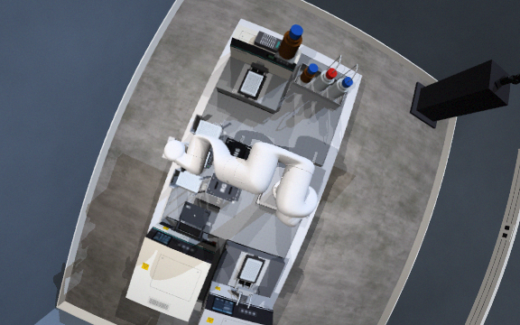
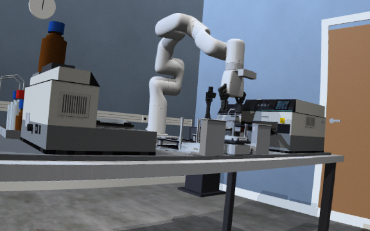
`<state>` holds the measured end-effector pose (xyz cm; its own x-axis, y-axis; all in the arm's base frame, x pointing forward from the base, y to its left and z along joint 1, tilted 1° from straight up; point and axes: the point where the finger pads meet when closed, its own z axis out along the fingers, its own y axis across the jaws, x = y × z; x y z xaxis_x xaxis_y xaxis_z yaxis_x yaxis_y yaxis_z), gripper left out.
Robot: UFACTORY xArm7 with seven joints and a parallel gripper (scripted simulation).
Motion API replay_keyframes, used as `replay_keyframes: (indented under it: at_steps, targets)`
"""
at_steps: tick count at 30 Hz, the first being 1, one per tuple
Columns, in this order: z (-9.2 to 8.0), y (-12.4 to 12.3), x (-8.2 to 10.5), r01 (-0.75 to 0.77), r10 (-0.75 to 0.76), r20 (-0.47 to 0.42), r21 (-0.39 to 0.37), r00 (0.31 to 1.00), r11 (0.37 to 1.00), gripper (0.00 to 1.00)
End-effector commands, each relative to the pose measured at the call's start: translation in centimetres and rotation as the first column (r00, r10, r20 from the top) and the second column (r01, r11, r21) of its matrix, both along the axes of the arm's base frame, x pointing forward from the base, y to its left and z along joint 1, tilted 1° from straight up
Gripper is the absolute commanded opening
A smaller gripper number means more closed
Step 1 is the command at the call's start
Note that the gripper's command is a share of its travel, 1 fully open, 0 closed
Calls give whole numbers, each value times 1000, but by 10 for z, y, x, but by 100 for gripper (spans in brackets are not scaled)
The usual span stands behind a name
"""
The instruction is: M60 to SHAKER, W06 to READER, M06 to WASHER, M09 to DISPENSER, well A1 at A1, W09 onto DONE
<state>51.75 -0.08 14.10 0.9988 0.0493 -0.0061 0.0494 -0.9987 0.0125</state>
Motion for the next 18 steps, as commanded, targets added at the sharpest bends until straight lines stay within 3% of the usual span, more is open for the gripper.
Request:
replay_keyframes:
  at_steps: [1, 18]
  targets:
    - [-4, 0, 1, 0, 0, 5, 0, 1000, 1000, 100]
    - [-24, 0, 1, 0, 0, 5, 0, 1000, 1000, 100]
